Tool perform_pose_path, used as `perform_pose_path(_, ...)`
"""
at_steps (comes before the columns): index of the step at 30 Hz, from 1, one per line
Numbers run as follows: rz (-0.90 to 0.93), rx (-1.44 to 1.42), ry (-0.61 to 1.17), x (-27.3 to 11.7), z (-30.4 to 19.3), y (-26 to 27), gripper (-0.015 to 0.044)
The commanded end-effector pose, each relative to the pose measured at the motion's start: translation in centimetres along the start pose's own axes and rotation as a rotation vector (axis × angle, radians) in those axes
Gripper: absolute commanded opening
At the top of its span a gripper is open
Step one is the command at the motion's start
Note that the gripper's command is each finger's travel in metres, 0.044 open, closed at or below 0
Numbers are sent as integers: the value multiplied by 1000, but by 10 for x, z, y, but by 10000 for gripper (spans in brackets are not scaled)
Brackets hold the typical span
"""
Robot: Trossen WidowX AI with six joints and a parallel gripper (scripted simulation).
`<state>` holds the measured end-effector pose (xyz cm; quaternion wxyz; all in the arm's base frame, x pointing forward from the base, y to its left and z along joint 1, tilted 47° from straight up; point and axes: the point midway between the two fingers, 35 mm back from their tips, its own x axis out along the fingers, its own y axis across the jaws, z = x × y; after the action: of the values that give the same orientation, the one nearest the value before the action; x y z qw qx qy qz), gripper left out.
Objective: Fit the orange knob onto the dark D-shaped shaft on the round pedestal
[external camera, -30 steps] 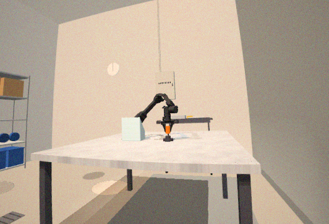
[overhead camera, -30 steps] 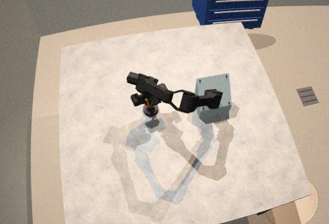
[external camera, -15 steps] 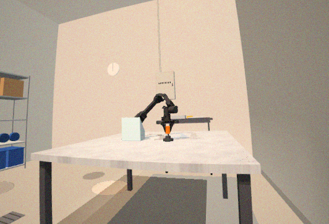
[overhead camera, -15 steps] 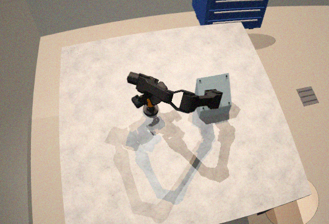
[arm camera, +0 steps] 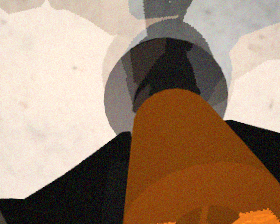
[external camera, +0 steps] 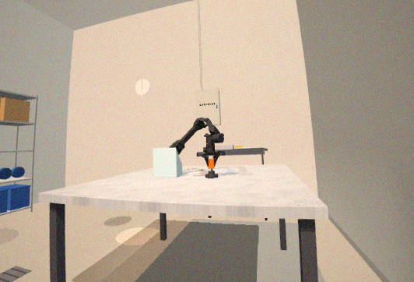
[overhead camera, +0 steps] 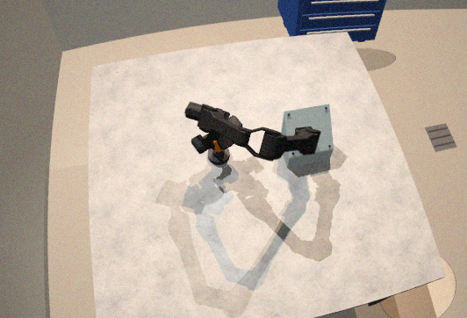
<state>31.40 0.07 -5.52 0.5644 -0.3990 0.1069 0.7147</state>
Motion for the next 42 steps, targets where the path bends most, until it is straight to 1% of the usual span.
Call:
perform_pose_path(1,-3,-4,1,0,0,-1,0)
perform_pose_path(9,-3,-13,1,-4,0,-2,0)
perform_pose_path(16,-3,-213,1,-4,-1,-1,0)
perform_pose_path(42,-3,-213,1,1,0,-1,0)
